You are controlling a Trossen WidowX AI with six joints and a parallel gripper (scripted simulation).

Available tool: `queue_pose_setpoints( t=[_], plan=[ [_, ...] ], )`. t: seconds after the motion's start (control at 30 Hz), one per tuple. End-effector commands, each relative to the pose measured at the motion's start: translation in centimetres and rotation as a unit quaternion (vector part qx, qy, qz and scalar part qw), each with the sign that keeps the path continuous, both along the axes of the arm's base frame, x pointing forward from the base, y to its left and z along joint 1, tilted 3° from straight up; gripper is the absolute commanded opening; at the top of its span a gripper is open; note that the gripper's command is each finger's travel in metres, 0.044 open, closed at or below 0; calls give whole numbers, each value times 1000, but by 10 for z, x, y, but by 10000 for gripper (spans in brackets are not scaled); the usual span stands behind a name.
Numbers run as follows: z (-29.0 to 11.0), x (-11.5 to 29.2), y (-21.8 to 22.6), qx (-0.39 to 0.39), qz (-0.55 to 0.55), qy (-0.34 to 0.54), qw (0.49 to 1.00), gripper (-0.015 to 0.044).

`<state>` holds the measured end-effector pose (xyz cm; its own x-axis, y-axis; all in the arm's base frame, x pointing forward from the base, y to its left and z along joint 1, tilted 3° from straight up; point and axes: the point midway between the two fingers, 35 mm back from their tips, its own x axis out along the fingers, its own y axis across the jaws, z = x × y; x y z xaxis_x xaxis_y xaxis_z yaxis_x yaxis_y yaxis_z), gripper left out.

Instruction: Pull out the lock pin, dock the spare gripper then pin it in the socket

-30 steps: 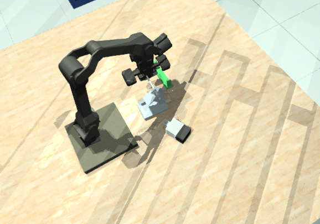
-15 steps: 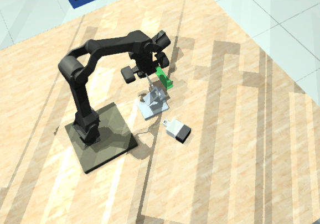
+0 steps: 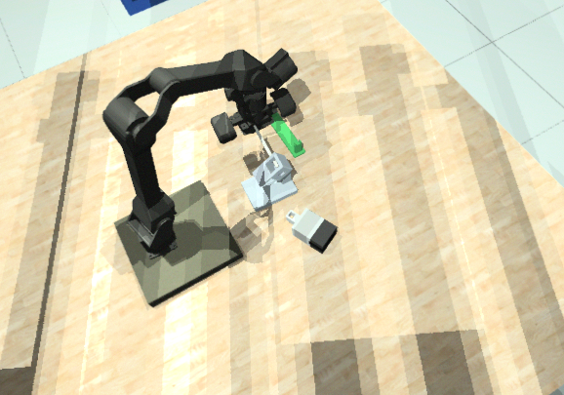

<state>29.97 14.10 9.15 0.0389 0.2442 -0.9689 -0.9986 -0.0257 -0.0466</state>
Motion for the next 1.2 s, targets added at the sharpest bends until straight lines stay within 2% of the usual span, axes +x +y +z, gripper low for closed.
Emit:
queue_pose_setpoints(
  t=[0.0, 1.17],
  plan=[
    [1, 1, 4, -1, -1, 0, 1000, 0],
    [6, 0, 33, -4, -1, 3, 1000, 0]
  ],
)
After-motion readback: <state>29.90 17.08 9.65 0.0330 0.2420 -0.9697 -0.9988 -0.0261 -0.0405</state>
